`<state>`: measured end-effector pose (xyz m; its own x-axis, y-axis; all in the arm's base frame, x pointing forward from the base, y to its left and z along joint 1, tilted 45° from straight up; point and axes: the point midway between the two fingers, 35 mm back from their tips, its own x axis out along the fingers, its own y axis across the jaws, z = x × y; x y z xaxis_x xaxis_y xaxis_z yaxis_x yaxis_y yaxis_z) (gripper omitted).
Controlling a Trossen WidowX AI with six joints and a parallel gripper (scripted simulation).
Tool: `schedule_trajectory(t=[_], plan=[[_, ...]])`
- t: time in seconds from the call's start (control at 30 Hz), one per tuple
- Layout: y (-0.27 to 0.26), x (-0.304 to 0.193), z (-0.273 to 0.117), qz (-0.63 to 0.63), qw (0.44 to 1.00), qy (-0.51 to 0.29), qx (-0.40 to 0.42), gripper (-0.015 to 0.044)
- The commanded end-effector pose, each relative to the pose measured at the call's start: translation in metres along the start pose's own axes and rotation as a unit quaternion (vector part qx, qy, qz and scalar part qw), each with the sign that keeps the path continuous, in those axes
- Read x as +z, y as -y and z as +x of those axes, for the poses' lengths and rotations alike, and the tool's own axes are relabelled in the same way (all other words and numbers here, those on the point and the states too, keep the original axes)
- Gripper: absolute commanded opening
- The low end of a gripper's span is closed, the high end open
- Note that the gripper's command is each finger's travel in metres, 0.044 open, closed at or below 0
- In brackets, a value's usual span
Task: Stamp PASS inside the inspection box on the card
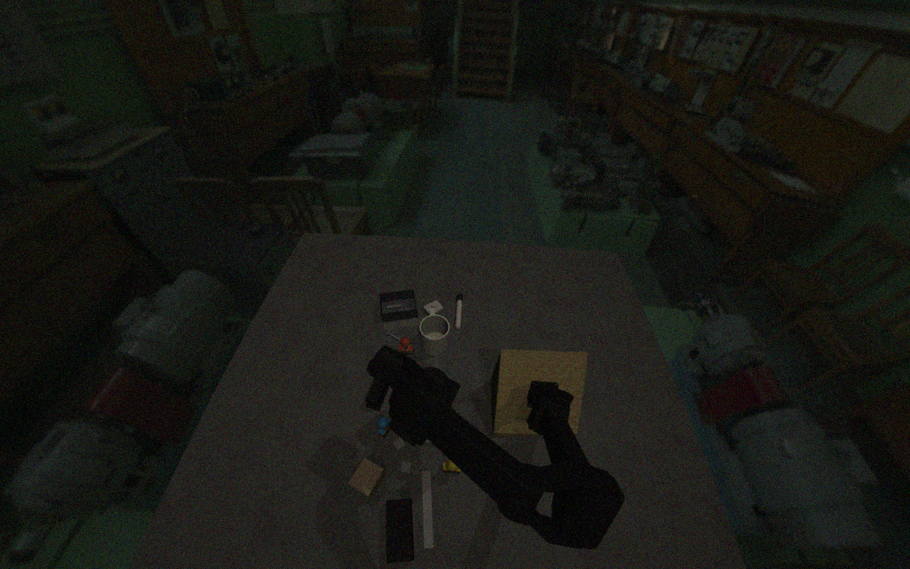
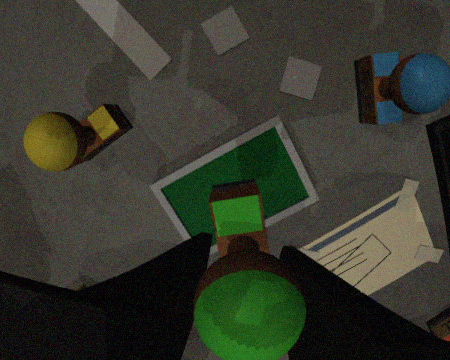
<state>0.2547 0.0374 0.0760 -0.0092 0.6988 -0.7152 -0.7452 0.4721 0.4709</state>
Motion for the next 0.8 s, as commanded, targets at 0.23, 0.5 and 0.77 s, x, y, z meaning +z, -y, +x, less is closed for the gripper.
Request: schedule_trajectory(t=[0.23, 0.5, 0.77], plan=[[0.0, -0.001, 0.008, 0.0, 1.0, -0.001, -0.001, 0.0], [0.0, -0.001, 0.013, 0.0, 1.0, -0.002, -0.001, 0.0], [0.0, -0.001, 0.018, 0.0, 1.0, -0.002, -0.001, 0.0]])
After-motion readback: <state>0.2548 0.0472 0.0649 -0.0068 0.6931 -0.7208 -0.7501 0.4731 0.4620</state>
